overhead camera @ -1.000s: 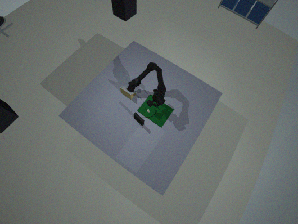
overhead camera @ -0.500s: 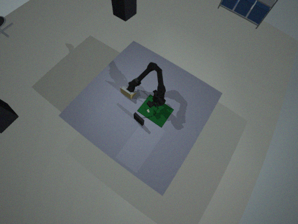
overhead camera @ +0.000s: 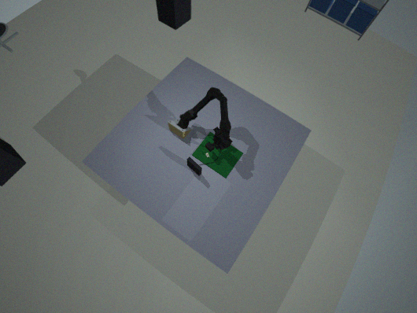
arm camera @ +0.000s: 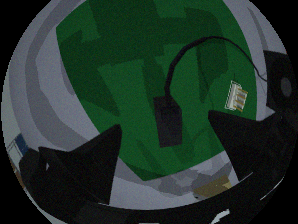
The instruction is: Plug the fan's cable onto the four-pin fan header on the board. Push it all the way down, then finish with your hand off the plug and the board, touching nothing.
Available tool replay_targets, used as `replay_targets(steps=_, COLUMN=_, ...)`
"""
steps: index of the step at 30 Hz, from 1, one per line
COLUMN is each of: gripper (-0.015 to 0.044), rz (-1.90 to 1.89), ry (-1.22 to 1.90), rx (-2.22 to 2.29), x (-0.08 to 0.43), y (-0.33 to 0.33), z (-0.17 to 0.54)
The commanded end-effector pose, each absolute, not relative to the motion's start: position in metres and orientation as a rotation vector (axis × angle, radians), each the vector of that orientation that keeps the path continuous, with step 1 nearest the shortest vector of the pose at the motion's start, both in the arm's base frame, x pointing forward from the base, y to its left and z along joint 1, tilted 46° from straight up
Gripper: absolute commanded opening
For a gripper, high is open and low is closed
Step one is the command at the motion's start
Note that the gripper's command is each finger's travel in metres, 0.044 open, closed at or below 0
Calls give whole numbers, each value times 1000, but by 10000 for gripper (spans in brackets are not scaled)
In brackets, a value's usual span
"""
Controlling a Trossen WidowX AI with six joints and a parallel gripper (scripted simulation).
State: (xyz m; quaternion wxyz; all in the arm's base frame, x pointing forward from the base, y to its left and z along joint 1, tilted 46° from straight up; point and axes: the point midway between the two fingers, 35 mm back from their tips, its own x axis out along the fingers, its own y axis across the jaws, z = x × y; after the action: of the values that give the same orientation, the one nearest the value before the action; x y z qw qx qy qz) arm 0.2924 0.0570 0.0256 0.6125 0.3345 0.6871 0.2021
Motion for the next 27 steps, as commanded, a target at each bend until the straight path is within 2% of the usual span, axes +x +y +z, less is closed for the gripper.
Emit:
replay_targets(steps=1, gripper=440, rz=468, ry=1591, rx=781, x=291, y=60, z=22)
replay_targets(steps=2, gripper=440, rz=468, ry=1591, rx=781, x=291, y=60, z=22)
replay_targets(steps=18, gripper=20, rz=467, ry=1586, rx=772, x=292, y=58, z=24)
replay_targets(steps=21, gripper=0, rz=467, ry=1586, rx=772, x=292, y=58, z=24)
replay_targets(steps=27, gripper=0, rz=466, ry=1591, rx=780, x=293, y=23, z=59)
